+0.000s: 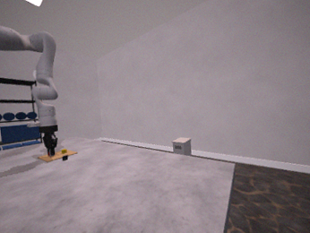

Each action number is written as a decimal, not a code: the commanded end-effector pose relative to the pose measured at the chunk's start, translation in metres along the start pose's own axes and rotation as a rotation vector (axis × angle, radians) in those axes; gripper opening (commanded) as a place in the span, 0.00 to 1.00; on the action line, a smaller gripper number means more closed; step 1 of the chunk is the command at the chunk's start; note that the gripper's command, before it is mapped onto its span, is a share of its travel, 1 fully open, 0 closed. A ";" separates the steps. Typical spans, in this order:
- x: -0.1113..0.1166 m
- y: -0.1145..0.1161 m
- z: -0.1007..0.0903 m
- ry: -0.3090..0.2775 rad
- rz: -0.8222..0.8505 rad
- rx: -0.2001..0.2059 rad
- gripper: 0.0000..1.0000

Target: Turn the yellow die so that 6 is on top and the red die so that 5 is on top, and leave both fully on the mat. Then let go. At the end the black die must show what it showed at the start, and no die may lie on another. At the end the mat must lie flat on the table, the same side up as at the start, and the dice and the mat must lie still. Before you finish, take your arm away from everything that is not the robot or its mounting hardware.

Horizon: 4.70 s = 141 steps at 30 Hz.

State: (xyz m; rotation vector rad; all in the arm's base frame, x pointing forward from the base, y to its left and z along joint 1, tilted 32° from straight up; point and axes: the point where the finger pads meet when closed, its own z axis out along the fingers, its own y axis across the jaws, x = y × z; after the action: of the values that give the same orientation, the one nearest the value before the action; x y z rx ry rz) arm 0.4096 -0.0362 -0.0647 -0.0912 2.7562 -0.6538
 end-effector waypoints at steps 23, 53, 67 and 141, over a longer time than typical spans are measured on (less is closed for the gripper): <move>0.000 0.000 0.003 -0.001 0.000 -0.001 0.15; 0.000 0.000 0.004 -0.001 0.000 -0.001 0.15; 0.000 0.000 0.004 -0.001 0.000 -0.001 0.23; 0.000 0.000 -0.086 -0.001 0.000 -0.001 1.00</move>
State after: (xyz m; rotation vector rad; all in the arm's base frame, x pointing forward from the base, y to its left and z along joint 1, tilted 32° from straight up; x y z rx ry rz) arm 0.3830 0.0006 0.0084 -0.0911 2.7561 -0.6539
